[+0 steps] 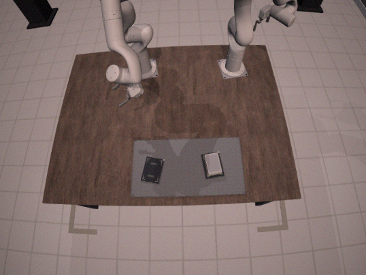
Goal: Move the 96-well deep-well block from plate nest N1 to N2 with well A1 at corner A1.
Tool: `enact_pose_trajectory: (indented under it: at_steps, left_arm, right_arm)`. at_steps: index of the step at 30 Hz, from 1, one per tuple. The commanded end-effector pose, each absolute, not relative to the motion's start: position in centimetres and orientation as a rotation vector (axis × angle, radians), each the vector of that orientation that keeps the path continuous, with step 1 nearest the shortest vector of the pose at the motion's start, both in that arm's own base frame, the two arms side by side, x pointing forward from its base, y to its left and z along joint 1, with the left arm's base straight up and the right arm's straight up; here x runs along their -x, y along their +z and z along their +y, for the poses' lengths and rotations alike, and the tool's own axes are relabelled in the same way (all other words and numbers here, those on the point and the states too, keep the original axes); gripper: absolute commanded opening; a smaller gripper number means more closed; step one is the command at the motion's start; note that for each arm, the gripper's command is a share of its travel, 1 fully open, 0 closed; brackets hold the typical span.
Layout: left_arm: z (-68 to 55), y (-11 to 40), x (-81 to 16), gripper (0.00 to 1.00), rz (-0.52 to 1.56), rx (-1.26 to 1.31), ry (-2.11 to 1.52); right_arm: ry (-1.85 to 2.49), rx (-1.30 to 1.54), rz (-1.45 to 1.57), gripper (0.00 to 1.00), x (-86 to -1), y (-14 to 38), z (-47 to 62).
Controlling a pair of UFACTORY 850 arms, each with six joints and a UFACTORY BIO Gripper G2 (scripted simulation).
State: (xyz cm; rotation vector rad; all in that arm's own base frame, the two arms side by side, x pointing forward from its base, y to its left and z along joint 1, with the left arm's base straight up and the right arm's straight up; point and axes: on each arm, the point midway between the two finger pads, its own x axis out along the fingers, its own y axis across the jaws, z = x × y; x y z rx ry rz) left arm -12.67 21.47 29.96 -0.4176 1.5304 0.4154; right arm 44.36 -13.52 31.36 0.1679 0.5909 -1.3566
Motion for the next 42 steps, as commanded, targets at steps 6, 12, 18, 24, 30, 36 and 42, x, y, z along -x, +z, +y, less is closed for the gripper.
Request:
enact_pose_trajectory:
  at_steps: [6,12,18,24,30,36,42]
  left_arm:
    - [21.5,30.0,12.7,1.00,1.530,0.417,0.417]
    - [21.5,30.0,12.7,1.00,1.530,0.417,0.417]
    - [21.5,30.0,12.7,1.00,1.530,0.417,0.417]
    - [21.5,30.0,12.7,1.00,1.530,0.417,0.417]
    - [21.5,30.0,12.7,1.00,1.530,0.417,0.417]
    - [21.5,30.0,12.7,1.00,1.530,0.417,0.417]
    - [21.5,30.0,12.7,1.00,1.530,0.417,0.417]
  right_arm:
    - [-1.204,-0.161,0.494,0.37,-48.4,30.7,-13.6]
    - [-1.146,-0.156,0.461,0.37,-49.4,30.5,-13.5]
    - [-1.036,-0.145,0.402,0.37,-51.9,30.3,-13.1]
    - [-0.953,-0.137,0.360,0.37,-53.9,30.1,-12.6]
    - [-0.867,-0.127,0.319,0.37,-55.8,30.0,-11.9]
    - [-0.749,-0.113,0.266,0.37,-58.1,30.0,-10.9]
    - [-0.629,-0.097,0.216,0.37,-60.2,30.0,-9.6]
